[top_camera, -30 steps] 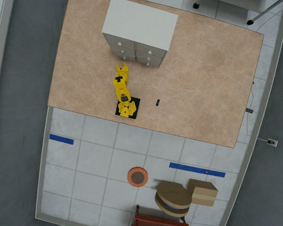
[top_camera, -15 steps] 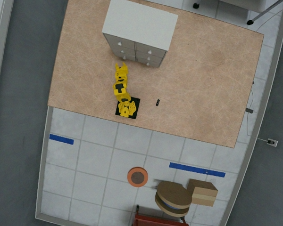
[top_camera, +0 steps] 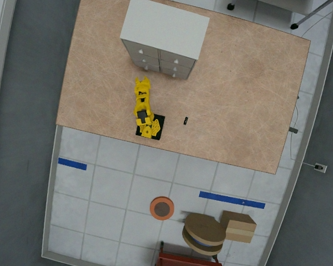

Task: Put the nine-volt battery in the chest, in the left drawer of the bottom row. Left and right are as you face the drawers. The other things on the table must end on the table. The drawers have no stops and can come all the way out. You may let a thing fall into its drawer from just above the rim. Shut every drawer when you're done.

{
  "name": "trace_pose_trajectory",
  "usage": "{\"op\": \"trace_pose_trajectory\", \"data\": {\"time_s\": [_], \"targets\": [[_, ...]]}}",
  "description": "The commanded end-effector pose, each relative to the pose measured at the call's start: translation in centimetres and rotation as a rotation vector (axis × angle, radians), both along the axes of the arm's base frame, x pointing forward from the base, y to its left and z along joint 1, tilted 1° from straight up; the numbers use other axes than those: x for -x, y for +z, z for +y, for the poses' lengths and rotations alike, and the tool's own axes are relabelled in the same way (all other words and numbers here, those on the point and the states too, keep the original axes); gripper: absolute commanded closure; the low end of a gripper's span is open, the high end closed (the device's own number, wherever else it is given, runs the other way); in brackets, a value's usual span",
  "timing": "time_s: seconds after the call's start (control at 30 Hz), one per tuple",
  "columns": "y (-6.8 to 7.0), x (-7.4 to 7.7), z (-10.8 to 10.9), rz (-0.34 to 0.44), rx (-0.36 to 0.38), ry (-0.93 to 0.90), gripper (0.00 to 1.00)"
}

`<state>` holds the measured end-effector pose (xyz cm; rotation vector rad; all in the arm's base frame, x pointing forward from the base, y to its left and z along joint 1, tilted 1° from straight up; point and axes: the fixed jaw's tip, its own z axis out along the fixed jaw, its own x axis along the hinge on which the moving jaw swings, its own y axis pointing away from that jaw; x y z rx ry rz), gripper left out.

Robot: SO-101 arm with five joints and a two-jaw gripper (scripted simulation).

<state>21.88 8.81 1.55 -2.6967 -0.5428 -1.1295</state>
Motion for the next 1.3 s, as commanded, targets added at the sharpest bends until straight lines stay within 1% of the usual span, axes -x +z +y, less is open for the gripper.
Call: {"op": "trace_pose_trajectory", "data": {"time_s": [0.0,0.1,0.53,0.6,0.67,1.07,1.27], "targets": [[0.6,1.2,-0.3,0.047,0.008,-0.002,0.79],[0.7,1.4,-0.4,0.054,0.011,-0.002,0.79],[1.3,4.4,-1.7,0.147,0.05,-0.003,0.79],[1.3,4.9,-1.9,0.161,0.056,-0.003,0.79],[1.3,4.9,-1.9,0.161,0.056,-0.003,0.79],[1.0,7.9,-3.2,0.247,0.093,-0.004,0.79],[1.0,8.0,-3.2,0.249,0.094,-0.004,0.79]]}}
